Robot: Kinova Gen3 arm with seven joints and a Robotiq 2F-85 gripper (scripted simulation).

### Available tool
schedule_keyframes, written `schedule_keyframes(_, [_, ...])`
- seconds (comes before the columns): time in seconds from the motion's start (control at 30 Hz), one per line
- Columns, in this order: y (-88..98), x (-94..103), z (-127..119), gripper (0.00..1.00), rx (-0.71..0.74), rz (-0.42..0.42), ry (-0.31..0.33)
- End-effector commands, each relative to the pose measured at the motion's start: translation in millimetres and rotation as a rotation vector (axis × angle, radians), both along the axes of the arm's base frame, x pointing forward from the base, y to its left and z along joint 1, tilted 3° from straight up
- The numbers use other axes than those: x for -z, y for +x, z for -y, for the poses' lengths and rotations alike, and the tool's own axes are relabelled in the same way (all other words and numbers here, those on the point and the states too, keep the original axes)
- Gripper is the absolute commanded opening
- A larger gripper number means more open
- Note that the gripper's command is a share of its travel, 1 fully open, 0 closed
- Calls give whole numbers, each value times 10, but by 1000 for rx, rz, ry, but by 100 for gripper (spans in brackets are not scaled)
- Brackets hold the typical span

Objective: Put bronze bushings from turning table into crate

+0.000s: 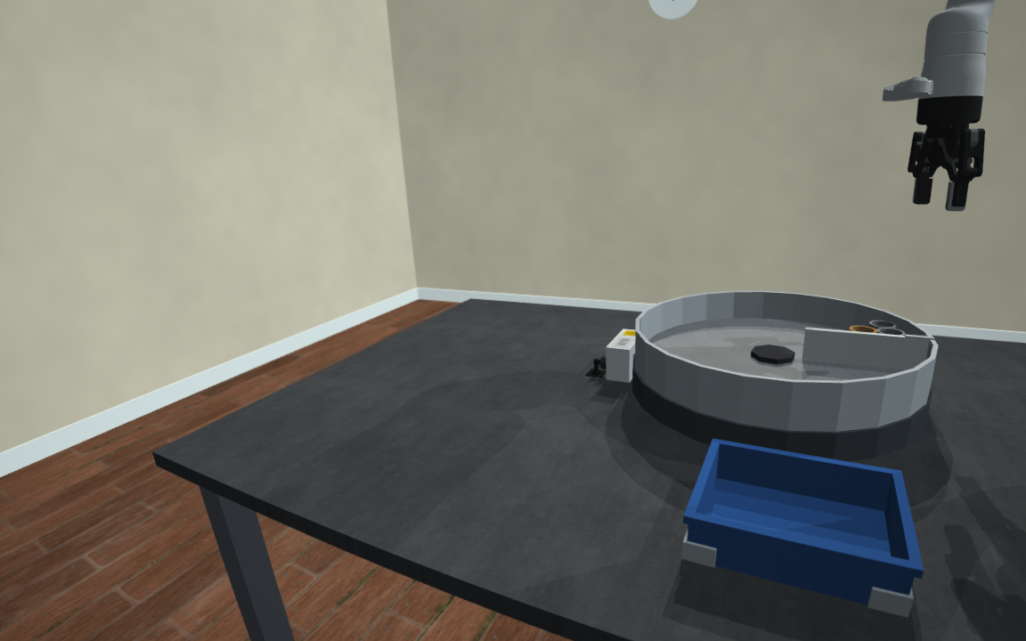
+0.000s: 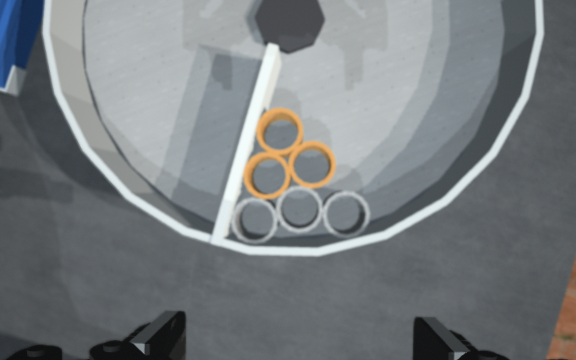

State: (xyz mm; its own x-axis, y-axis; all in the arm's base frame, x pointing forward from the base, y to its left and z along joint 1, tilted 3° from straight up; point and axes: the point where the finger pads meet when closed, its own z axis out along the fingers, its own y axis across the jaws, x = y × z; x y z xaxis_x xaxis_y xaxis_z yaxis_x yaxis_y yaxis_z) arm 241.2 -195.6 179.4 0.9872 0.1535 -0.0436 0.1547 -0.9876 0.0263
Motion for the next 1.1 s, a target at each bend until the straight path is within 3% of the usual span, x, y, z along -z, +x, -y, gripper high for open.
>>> schedule_keyframes(0.0, [3,-3,2,100,0,1,0])
schedule_keyframes(0.23, [3,-3,2,100,0,1,0])
schedule_keyframes(0.4, [4,593,-62,100,1,1,0])
schedule_keyframes(1.07, [10,589,-66,100,0,3,0])
